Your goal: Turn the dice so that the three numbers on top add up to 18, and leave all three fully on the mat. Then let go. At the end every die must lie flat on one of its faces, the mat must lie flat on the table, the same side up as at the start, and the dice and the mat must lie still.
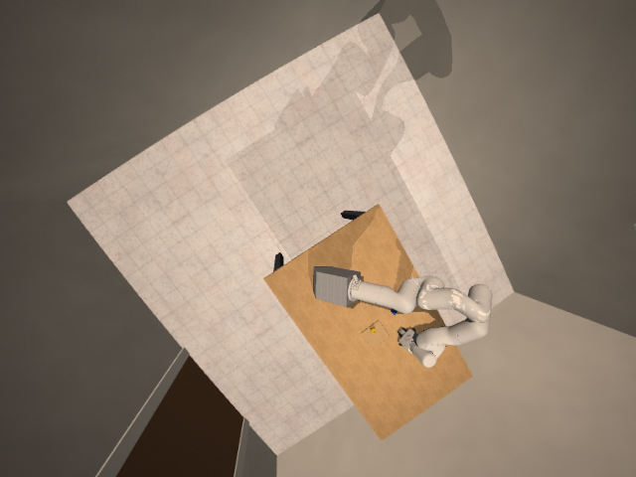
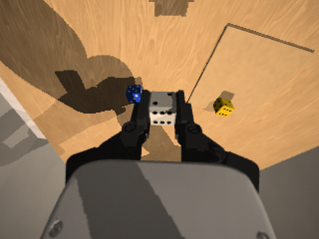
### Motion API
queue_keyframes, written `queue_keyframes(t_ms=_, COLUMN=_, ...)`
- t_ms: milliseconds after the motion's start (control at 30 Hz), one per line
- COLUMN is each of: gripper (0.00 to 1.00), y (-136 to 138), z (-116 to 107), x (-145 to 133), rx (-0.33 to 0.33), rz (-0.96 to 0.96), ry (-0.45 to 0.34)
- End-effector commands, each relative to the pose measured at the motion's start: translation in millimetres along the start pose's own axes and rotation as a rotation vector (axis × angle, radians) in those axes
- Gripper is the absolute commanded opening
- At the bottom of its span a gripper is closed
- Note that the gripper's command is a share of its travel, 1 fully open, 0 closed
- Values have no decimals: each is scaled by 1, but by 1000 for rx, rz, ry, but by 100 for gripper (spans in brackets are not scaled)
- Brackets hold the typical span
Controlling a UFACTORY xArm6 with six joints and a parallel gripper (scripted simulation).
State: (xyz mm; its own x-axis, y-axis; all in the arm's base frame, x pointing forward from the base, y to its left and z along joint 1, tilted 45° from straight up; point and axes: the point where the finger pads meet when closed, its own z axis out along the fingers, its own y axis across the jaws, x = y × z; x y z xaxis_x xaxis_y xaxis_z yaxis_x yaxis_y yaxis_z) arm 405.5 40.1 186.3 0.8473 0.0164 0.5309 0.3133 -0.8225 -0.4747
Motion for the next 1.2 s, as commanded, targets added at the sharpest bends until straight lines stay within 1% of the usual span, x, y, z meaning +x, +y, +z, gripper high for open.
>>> queue_keyframes(t_ms=0, gripper=21, y=2, z=-1, x=1, rx=-1, rz=2, ry=2)
queue_keyframes(t_ms=33, gripper=21, y=10, z=-1, x=0, rx=-3, rz=23, ry=0)
queue_keyframes(t_ms=67, gripper=21, y=28, z=-1, x=-4, rx=-6, rz=67, ry=-4)
queue_keyframes(t_ms=133, gripper=21, y=28, z=-1, x=-4, rx=-6, rz=67, ry=-4)
queue_keyframes(t_ms=200, gripper=21, y=81, z=-3, x=-18, rx=-9, rz=196, ry=-7)
queue_keyframes(t_ms=267, gripper=21, y=81, z=-3, x=-18, rx=-9, rz=196, ry=-7)
queue_keyframes(t_ms=300, gripper=21, y=105, z=-4, x=-28, rx=-6, rz=258, ry=-4)
queue_keyframes(t_ms=333, gripper=21, y=105, z=-4, x=-28, rx=-6, rz=258, ry=-4)
queue_keyframes(t_ms=367, gripper=21, y=122, z=-5, x=-35, rx=-3, rz=303, ry=0)
queue_keyframes(t_ms=400, gripper=21, y=122, z=-5, x=-35, rx=-3, rz=303, ry=0)
queue_keyframes(t_ms=433, gripper=21, y=130, z=-6, x=-39, rx=-1, rz=324, ry=2)
queue_keyframes(t_ms=933, gripper=21, y=132, z=-5, x=-40, rx=-1, rz=328, ry=3)
queue_keyframes(t_ms=1067, gripper=21, y=132, z=0, x=-40, rx=-1, rz=328, ry=3)
queue_keyframes(t_ms=1167, gripper=21, y=132, z=8, x=-40, rx=-1, rz=328, ry=3)
